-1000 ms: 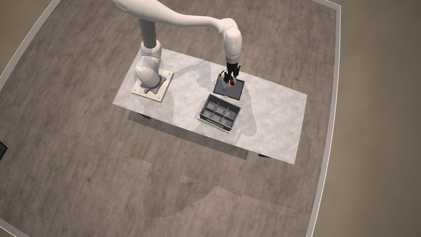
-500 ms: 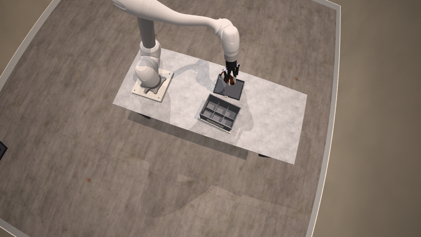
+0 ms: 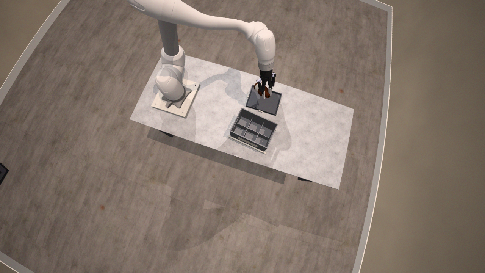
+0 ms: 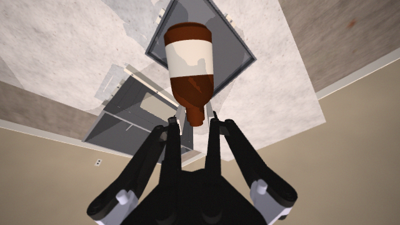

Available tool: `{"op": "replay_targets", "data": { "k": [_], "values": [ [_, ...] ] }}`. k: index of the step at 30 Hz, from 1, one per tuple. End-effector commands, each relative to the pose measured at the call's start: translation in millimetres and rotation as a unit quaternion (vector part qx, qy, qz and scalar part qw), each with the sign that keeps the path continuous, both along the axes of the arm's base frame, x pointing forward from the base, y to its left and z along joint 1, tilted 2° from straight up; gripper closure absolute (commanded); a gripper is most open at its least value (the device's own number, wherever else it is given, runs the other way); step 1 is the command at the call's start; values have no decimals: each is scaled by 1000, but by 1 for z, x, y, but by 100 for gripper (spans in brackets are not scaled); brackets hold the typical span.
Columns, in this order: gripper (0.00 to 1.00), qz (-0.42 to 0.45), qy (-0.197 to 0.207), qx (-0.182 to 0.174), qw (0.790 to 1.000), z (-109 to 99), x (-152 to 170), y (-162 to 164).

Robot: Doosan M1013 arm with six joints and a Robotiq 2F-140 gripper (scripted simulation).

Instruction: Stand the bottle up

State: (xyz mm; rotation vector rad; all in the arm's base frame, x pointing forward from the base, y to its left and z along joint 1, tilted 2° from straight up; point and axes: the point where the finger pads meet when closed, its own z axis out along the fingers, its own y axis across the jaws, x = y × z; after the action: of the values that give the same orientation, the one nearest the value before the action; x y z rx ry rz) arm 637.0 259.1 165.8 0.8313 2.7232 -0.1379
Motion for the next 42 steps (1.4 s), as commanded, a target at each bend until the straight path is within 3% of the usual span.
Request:
{"op": "replay_targets", "data": {
  "k": [1,42],
  "values": [
    [90,1,-2,-1,1000,-1,-1,-1],
    [90,0,-16,-14,1000,-2,-2,-2]
  ]
}}
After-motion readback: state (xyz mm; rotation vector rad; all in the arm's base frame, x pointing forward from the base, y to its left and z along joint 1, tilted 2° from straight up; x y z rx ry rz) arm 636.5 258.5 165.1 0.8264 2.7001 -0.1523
